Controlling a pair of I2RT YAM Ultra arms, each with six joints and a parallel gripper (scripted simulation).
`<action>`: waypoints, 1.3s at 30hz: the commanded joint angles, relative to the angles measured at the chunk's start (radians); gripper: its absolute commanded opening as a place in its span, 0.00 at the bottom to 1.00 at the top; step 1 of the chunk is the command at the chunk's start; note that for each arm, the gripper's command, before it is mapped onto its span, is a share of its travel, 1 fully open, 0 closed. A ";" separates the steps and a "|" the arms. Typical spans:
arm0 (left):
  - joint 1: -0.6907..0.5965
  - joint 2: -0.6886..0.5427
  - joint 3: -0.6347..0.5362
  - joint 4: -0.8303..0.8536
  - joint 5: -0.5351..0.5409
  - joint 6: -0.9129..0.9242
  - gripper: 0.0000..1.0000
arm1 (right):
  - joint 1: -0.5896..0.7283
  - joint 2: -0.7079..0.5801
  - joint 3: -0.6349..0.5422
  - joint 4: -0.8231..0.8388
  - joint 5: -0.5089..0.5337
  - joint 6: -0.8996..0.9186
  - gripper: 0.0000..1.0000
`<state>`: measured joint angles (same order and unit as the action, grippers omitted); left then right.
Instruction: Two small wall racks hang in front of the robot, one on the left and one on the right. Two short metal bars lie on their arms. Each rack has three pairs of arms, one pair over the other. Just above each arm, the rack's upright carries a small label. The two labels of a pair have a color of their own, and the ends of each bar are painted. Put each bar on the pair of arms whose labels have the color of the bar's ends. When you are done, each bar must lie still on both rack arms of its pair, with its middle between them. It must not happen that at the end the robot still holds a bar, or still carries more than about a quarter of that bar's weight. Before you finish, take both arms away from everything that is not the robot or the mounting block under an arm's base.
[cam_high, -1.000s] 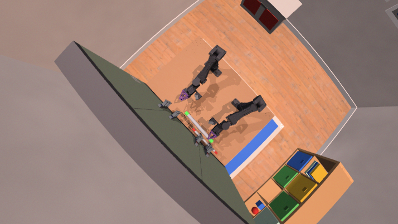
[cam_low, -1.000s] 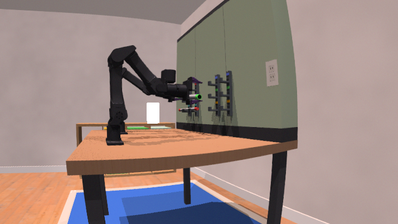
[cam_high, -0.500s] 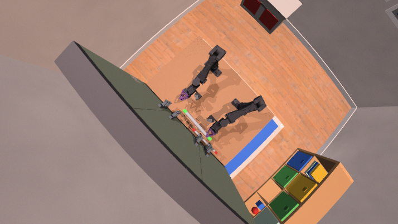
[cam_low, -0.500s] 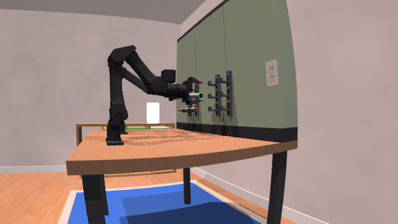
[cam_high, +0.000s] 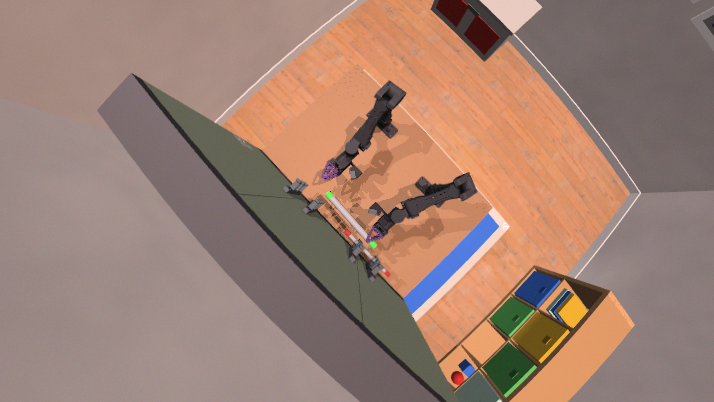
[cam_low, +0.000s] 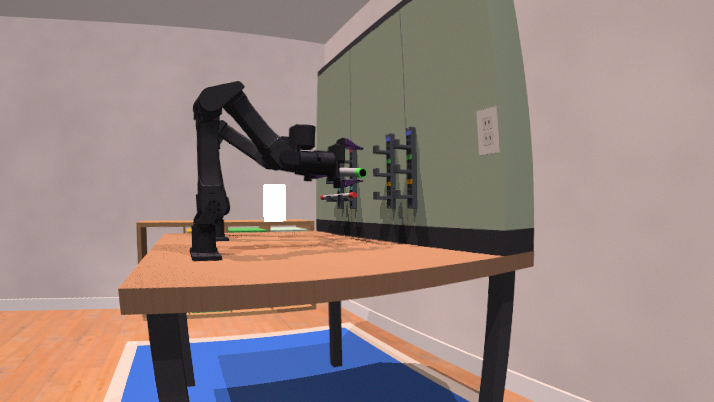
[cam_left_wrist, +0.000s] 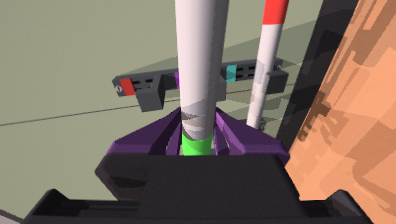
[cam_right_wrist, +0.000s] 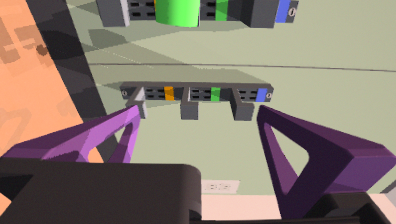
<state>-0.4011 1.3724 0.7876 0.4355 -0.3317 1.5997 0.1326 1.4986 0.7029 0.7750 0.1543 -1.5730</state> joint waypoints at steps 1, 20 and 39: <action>-0.027 0.003 0.044 0.107 -0.034 -0.034 0.00 | 0.007 0.005 0.000 0.025 0.007 0.002 1.00; -0.044 0.049 0.073 0.125 -0.053 -0.032 0.00 | 0.007 0.005 0.000 0.025 0.007 0.002 1.00; -0.054 0.066 0.098 0.118 -0.063 -0.031 0.00 | 0.007 0.005 0.000 0.025 0.007 0.002 1.00</action>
<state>-0.4450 1.4483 0.8326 0.4568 -0.3904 1.5997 0.1326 1.4986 0.7029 0.7750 0.1543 -1.5730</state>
